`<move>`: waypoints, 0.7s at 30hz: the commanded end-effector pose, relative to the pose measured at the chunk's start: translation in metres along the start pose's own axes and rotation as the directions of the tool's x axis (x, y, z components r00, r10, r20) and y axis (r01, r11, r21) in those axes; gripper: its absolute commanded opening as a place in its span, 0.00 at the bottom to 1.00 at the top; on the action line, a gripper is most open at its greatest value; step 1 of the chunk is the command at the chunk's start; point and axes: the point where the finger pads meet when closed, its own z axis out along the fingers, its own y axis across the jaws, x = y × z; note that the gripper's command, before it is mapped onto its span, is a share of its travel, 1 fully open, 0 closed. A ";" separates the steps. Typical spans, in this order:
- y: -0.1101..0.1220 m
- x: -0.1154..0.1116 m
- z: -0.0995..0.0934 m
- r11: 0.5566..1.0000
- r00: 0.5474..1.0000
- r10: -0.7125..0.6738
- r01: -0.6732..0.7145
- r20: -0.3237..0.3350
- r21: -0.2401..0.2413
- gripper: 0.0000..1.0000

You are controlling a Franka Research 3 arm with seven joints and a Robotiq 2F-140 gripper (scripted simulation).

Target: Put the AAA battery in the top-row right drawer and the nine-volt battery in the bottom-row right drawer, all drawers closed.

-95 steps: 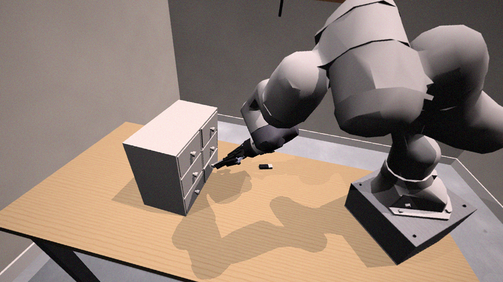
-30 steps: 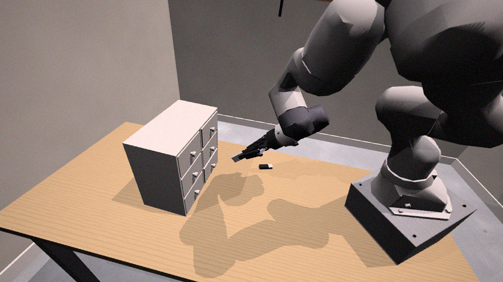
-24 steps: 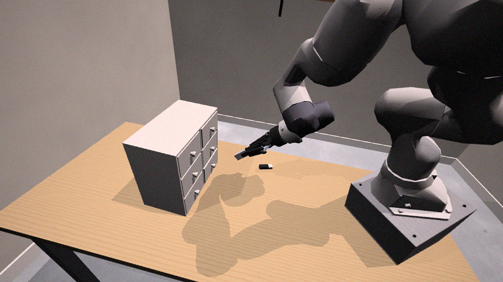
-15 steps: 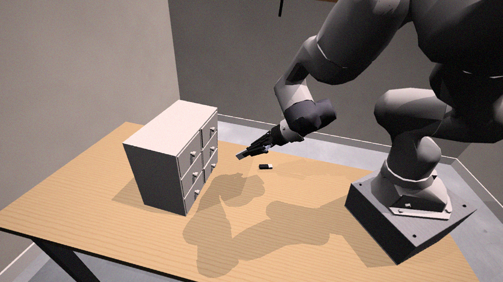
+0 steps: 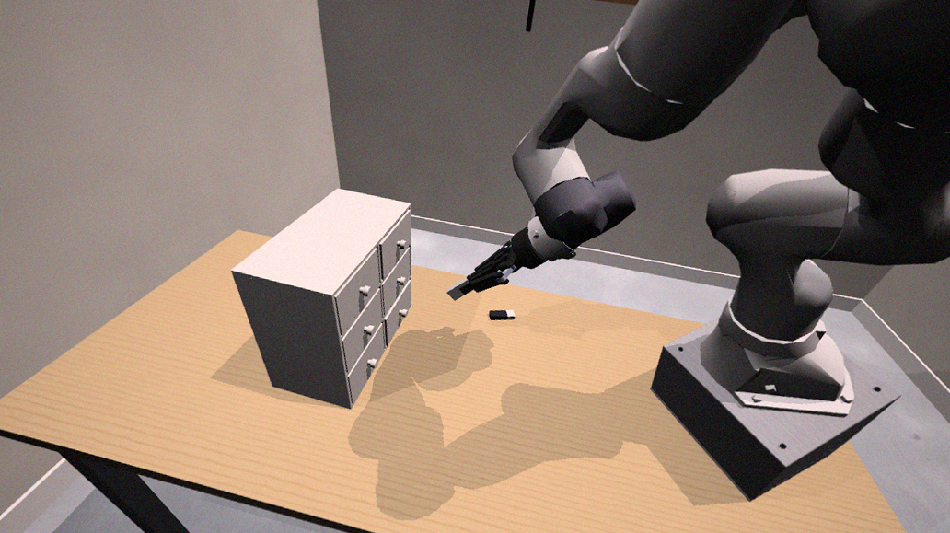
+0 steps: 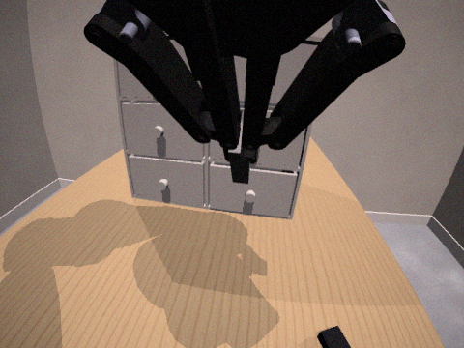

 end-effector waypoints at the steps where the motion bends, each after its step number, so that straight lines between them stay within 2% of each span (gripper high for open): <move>1: -0.005 0.008 -0.007 1.000 0.998 0.013 -0.012 -0.055 0.013 0.00; 7: -0.005 0.008 -0.016 1.000 0.995 0.014 -0.012 -0.102 0.013 0.00; 13: -0.004 0.010 -0.043 1.000 0.968 0.015 -0.012 -0.249 0.013 0.00; 19: -0.004 0.011 -0.072 1.000 0.916 0.017 -0.012 -0.401 0.013 0.00; 21: -0.004 0.011 -0.072 1.000 0.916 0.017 -0.012 -0.401 0.013 0.00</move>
